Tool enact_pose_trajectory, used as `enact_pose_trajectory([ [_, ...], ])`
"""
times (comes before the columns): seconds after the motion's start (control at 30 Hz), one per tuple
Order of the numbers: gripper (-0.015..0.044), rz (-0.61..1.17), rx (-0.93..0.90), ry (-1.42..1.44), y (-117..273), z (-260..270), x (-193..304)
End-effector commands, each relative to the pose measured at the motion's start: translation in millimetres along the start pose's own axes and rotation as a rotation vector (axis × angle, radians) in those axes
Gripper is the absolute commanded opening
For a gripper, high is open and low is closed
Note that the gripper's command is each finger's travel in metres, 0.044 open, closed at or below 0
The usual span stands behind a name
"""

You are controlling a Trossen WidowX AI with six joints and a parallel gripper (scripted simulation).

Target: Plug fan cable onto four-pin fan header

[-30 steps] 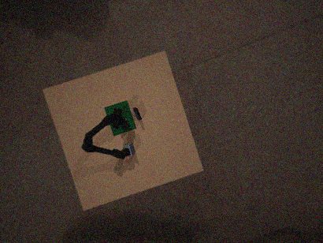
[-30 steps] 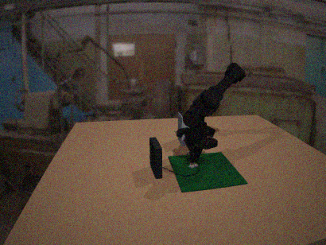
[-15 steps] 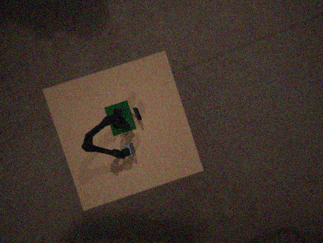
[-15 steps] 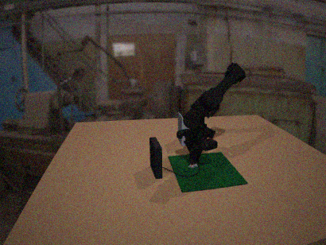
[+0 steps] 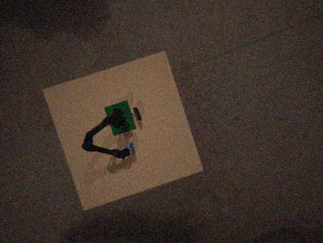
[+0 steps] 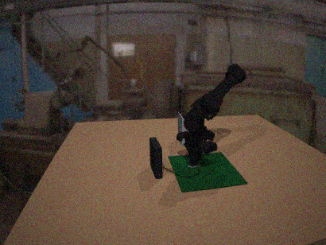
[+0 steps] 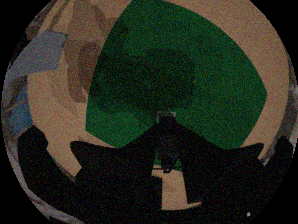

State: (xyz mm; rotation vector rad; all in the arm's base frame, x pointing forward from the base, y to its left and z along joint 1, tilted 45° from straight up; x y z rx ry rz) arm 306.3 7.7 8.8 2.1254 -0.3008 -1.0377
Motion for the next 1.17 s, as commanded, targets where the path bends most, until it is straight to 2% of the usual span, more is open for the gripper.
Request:
enact_pose_trajectory([
  [0.0, 0.0026, 0.000, 0.000, 0.000, 0, 0, 0],
  [0.3, 0.0260, 0.000, 0.000, 0.000, 0, 0, 0],
  [0.4, 0.0260, 0.000, 0.000, 0.000, 3, 0, 0],
  [0.53, 0.0260, 0.000, -0.001, -0.003, 52, 0, 1],
  [0.73, 0.0260, 0.000, -0.001, -0.003, 55, 0, -1],
  [1.03, 0.0260, -0.002, -0.001, -0.005, 56, -20, -102],
  [1.13, 0.0260, -0.005, 0.000, -0.005, 55, -20, -118],
])
Point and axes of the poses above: the point midway between the two fingers, 35 mm back from their tips, its own y axis back along the fingers, its own z axis across the jaws, x = y × z, the point moved 8 cm from there along y, back along the fingers, and after that the axes turned 8 degrees about y, right-handed, at the moved point
